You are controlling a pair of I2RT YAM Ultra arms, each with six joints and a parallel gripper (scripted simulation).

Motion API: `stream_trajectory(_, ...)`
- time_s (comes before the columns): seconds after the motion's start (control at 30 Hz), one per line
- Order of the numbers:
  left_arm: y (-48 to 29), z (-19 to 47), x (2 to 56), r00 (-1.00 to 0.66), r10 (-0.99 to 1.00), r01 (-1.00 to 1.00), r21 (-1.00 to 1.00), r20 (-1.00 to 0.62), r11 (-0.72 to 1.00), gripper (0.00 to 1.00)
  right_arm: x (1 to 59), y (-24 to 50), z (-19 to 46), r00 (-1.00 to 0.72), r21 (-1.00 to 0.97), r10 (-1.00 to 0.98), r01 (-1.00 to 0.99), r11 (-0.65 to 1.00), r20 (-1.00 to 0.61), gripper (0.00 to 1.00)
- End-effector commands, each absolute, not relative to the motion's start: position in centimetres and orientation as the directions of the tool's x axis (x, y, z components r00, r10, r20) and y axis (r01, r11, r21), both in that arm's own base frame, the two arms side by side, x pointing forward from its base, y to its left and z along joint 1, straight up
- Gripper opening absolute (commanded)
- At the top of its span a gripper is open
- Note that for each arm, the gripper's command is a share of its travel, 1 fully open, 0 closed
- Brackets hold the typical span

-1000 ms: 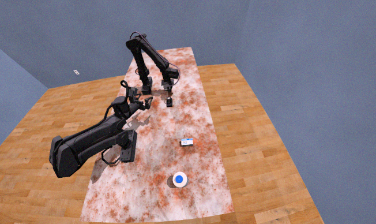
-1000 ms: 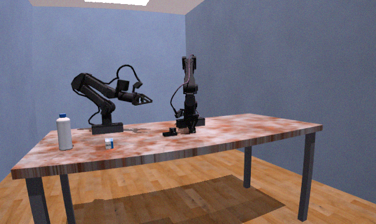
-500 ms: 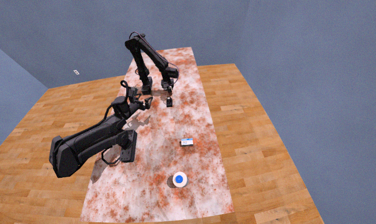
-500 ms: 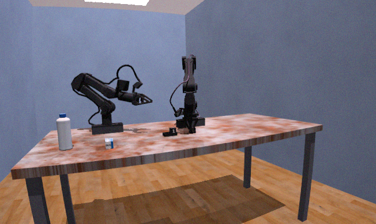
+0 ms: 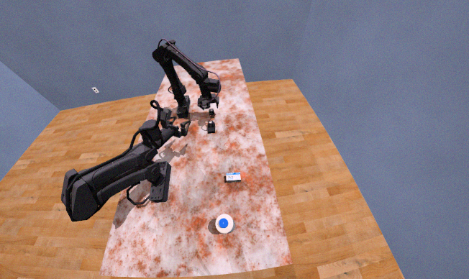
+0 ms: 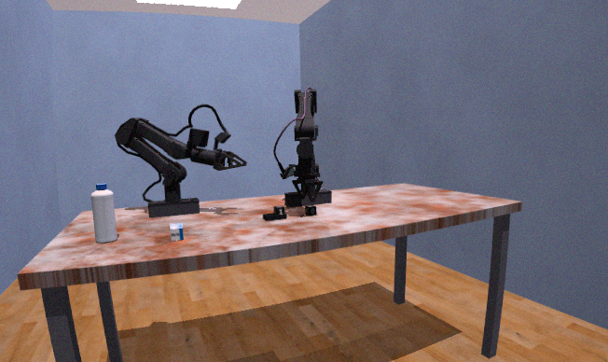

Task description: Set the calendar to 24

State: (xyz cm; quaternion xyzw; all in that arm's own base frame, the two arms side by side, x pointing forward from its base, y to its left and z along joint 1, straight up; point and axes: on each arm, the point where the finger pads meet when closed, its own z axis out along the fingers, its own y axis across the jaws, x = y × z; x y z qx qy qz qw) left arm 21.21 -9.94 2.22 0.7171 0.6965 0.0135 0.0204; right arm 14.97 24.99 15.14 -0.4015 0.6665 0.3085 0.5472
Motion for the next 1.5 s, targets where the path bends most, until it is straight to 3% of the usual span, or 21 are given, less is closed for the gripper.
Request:
stream_trajectory(0.0, -10.3, 5.0, 21.3, 0.036, 0.999, 0.998, 0.06, -0.016, -0.035, 1.0, 15.0, 25.1, 15.6, -0.073, -0.029, -0.187, -0.872, 0.489, -0.98, 1.0)
stream_trajectory(0.33, -9.0, 4.3, 21.1, 0.03, 0.999, 1.0, -0.002, 0.024, -0.03, 1.0, 15.0, 25.1, 15.6, -0.073, -0.029, -0.187, -0.872, 0.489, -0.98, 1.0)
stream_trajectory(0.53, -8.6, 4.8, 20.9, 0.115, 0.989, 0.993, 0.022, 0.092, -0.118, 1.0, 14.5, 24.9, 14.6, -0.104, -0.024, -0.24, -0.878, 0.478, -0.965, 1.0)
stream_trajectory(0.8, -9.9, 5.3, 19.2, 0.464, 0.83, 0.875, -0.016, 0.31, -0.484, 1.0, 12.7, 23.2, 17.5, -0.104, -0.024, -0.26, -0.894, 0.448, -0.96, 1.0)
stream_trajectory(1.03, -11.2, 5.2, 17.9, 0.623, 0.675, 0.753, -0.069, 0.395, -0.655, 1.0, 11.7, 22.1, 20.6, -0.068, -0.032, -0.209, -0.897, 0.44, -0.975, 1.0)
stream_trajectory(1.47, -12.1, 5.1, 17.5, 0.643, 0.66, 0.732, -0.059, 0.389, -0.679, 1.0, 11.7, 22.1, 21.6, -0.049, -0.034, -0.176, -0.897, 0.442, -0.983, 1.0)
